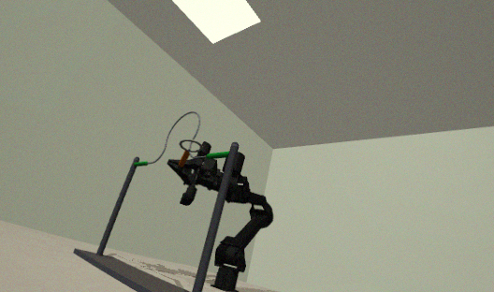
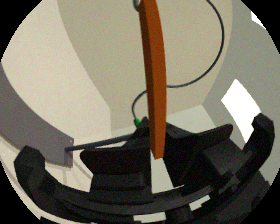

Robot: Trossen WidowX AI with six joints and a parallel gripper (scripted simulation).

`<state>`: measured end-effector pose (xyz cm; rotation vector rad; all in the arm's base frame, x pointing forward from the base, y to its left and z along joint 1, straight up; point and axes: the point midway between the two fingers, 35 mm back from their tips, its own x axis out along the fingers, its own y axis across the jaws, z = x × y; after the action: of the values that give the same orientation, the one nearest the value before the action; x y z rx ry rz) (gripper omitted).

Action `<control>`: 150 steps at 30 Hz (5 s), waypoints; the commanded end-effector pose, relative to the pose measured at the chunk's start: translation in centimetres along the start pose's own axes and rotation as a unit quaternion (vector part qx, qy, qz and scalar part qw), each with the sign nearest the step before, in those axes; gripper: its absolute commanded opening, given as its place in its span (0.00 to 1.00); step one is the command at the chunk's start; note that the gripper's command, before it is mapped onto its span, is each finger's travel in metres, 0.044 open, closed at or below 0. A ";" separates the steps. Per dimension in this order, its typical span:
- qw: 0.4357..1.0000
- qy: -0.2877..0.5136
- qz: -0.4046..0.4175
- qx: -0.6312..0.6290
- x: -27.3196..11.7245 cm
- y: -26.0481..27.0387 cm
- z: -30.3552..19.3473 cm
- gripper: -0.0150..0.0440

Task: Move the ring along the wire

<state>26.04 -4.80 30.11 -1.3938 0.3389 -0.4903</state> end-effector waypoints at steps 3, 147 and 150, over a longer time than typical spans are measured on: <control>0.997 0.012 0.038 0.066 -0.4 2.5 0.0 0.00; 0.759 0.042 0.296 0.578 -10.3 17.3 16.1 0.18; 0.759 0.042 0.296 0.578 -10.3 17.3 16.1 0.31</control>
<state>27.63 15.98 14.93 -0.0100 0.4152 -0.1394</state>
